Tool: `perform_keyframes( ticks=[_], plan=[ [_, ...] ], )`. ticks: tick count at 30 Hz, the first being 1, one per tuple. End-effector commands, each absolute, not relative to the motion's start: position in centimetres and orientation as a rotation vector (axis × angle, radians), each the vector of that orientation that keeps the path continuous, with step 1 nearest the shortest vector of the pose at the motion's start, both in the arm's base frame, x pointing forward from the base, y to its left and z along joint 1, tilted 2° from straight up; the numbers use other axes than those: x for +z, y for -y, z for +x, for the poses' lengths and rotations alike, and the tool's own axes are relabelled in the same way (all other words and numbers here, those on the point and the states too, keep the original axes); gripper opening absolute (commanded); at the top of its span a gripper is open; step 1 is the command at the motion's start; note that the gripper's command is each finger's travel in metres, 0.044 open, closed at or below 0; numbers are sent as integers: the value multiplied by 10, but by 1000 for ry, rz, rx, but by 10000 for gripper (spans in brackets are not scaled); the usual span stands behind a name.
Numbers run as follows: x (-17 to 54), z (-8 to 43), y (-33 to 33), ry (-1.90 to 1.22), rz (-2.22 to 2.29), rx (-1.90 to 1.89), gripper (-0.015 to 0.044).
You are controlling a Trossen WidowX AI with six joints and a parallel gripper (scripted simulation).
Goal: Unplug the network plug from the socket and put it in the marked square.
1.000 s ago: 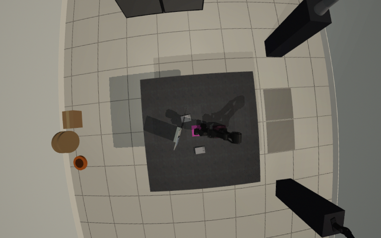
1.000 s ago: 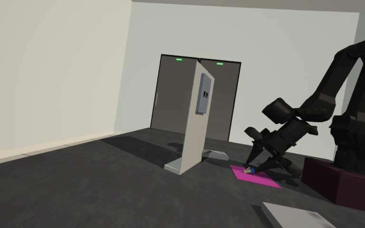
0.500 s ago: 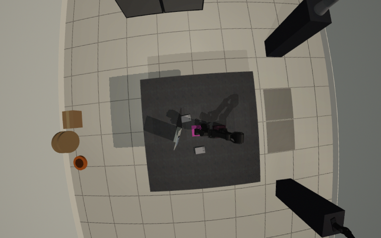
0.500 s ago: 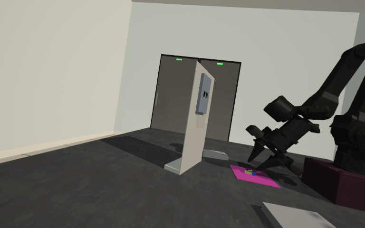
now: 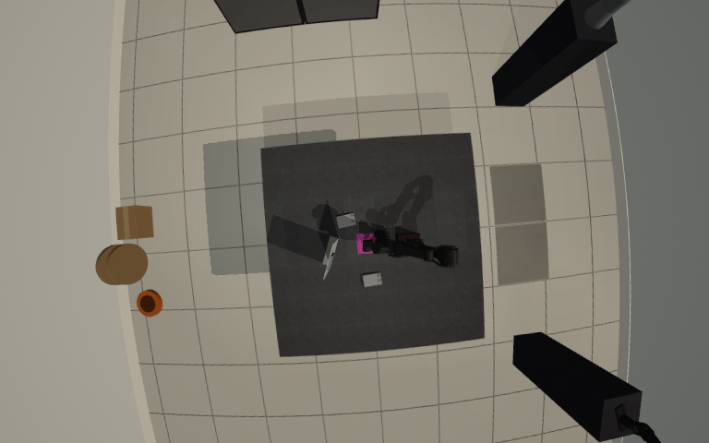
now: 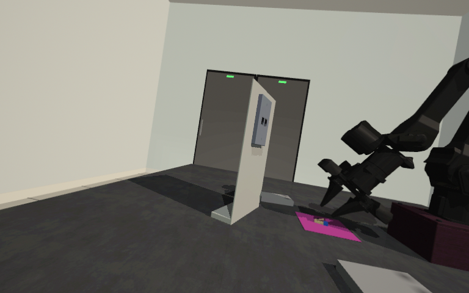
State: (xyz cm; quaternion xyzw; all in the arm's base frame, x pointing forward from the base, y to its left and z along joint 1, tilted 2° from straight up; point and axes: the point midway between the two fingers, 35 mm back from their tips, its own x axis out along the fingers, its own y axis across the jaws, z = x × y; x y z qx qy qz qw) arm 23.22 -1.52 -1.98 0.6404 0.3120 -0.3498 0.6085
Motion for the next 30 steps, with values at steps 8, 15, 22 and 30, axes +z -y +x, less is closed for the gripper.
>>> perform_keyframes(
  ticks=[8, 15, 22, 30],
  plan=[
    [-16, 229, 14, -727, 1478, -806, 156],
    [-9, 231, 15, -727, 1478, -805, 156],
    [-2, 233, 15, -727, 1478, -805, 156],
    [7, 234, 15, -727, 1478, -805, 156]
  ],
)
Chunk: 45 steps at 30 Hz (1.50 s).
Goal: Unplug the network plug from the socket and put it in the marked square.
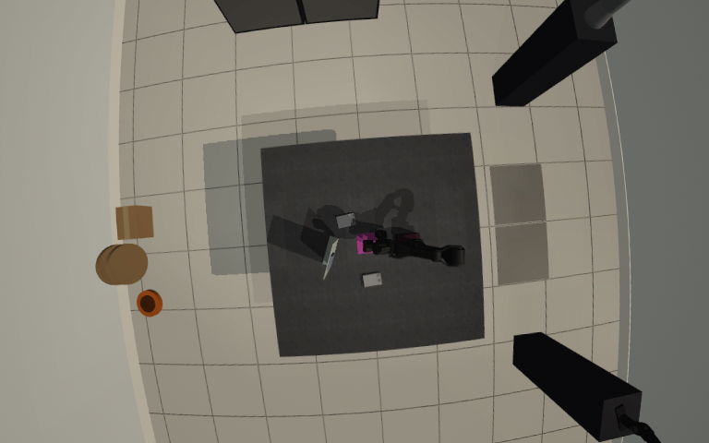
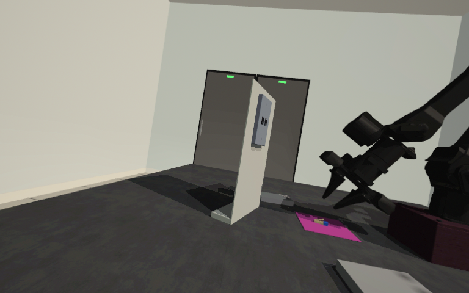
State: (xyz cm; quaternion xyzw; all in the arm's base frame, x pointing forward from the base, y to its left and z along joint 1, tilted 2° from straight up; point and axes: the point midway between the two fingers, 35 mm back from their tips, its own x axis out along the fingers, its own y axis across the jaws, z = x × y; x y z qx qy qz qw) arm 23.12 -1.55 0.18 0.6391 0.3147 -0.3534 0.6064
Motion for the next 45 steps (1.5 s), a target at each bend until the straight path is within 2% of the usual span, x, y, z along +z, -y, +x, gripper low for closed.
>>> perform_keyframes(
  ticks=[1, 45],
  plan=[
    [8, 234, 15, -727, 1478, -805, 156],
    [61, 228, 15, -728, 1477, -804, 156]
  ],
)
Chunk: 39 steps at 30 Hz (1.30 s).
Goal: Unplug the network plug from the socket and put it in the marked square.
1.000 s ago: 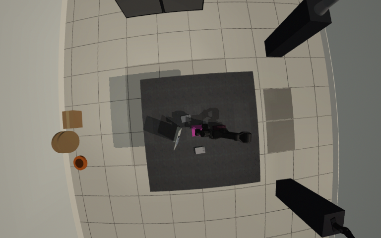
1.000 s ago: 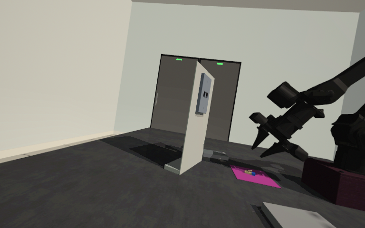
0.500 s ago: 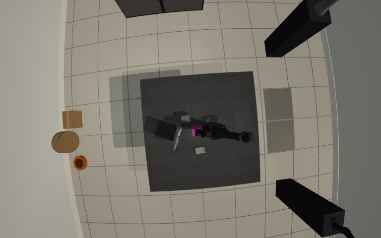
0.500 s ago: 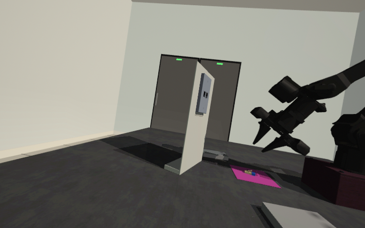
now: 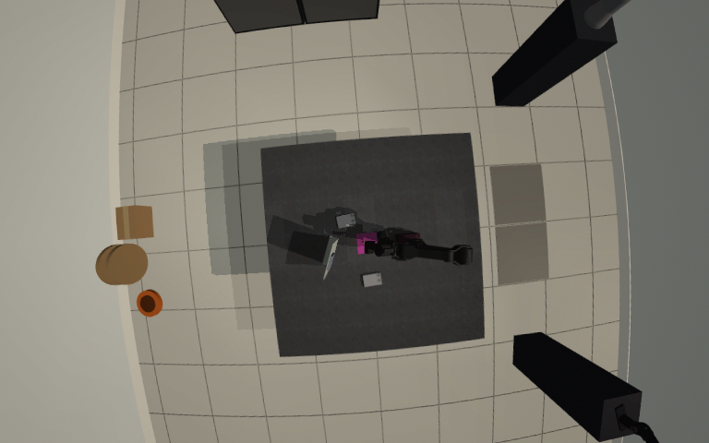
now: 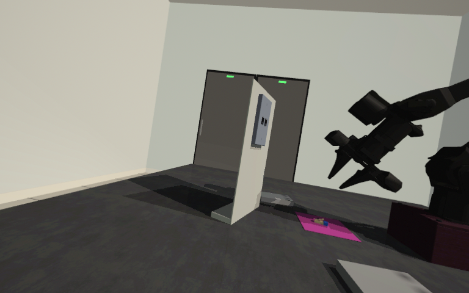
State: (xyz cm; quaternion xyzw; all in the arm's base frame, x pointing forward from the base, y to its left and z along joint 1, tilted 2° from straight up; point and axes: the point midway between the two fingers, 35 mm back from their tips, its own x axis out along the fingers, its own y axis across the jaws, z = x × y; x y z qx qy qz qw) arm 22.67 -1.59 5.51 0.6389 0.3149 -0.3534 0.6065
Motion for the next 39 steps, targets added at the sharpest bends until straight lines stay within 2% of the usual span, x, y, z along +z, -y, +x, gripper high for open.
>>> perform_keyframes(
  ticks=[1, 10, 39],
  plan=[
    [62, 227, 15, -728, 1477, -804, 156],
    [67, 224, 16, -729, 1477, -817, 156],
    [160, 227, 17, -729, 1477, -805, 156]
  ],
)
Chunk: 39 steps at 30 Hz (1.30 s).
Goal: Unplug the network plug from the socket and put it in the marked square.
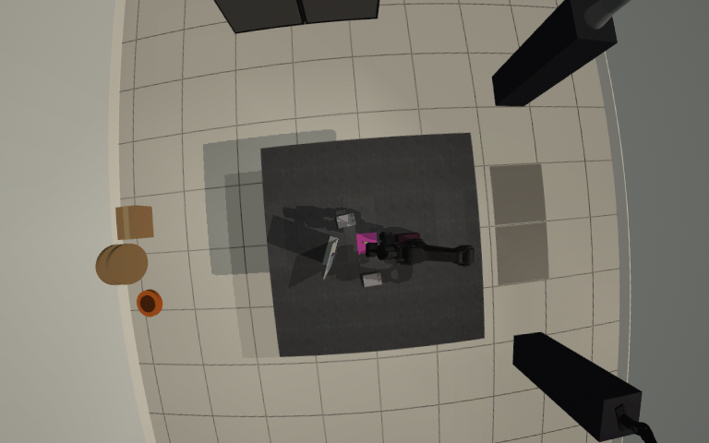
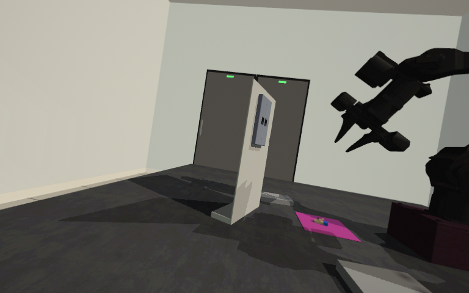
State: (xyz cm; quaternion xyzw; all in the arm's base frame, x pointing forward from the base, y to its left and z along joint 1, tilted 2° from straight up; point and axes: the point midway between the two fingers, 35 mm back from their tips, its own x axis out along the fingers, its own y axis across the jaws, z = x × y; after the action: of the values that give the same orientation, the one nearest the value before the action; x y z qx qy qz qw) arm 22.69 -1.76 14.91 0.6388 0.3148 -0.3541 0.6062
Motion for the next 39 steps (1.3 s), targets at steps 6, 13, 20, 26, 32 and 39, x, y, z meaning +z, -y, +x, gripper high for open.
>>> perform_keyframes(
  ticks=[6, 13, 20, 26, 32, 39],
  plan=[
    [174, 224, 17, -729, 1477, -804, 156],
    [174, 224, 17, -729, 1477, -804, 340],
    [174, 224, 17, -729, 1477, -804, 440],
    [174, 224, 17, -729, 1477, -804, 440],
    [174, 224, 17, -729, 1477, -804, 440],
    [174, 224, 17, -729, 1477, -804, 440]
  ],
)
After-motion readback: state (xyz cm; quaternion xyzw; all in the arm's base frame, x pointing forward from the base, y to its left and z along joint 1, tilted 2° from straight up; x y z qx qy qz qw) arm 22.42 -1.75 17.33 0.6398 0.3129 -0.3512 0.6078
